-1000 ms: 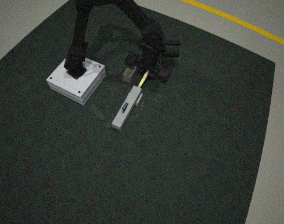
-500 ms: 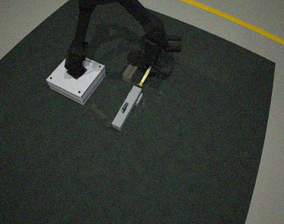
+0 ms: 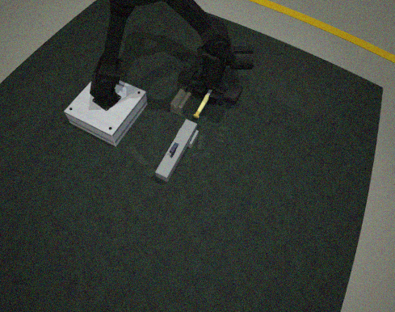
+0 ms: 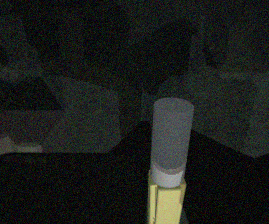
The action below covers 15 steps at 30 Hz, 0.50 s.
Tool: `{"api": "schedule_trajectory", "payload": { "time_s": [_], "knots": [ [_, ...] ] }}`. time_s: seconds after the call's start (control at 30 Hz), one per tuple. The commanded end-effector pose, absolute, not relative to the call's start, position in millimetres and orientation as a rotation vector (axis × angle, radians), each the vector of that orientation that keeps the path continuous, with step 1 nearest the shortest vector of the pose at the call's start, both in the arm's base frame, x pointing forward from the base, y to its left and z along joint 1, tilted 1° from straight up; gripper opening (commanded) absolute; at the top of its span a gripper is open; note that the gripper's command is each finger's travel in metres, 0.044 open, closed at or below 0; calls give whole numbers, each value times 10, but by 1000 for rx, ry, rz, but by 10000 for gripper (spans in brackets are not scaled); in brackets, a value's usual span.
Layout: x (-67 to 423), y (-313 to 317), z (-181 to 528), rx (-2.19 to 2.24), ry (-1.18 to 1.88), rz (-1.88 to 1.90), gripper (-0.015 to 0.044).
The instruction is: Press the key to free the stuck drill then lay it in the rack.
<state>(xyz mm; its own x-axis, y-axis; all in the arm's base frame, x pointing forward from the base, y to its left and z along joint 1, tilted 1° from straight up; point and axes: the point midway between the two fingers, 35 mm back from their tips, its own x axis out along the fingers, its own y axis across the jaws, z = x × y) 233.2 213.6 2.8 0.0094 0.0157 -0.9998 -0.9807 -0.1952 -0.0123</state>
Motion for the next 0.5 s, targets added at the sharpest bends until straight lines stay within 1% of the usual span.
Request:
{"api": "schedule_trajectory", "payload": {
  "time_s": [0.0,0.47],
  "knots": [
    [2332,2134,61,-1342,1089,1350,0],
    [2321,2110,122,-1342,1090,1350,0]
  ]
}}
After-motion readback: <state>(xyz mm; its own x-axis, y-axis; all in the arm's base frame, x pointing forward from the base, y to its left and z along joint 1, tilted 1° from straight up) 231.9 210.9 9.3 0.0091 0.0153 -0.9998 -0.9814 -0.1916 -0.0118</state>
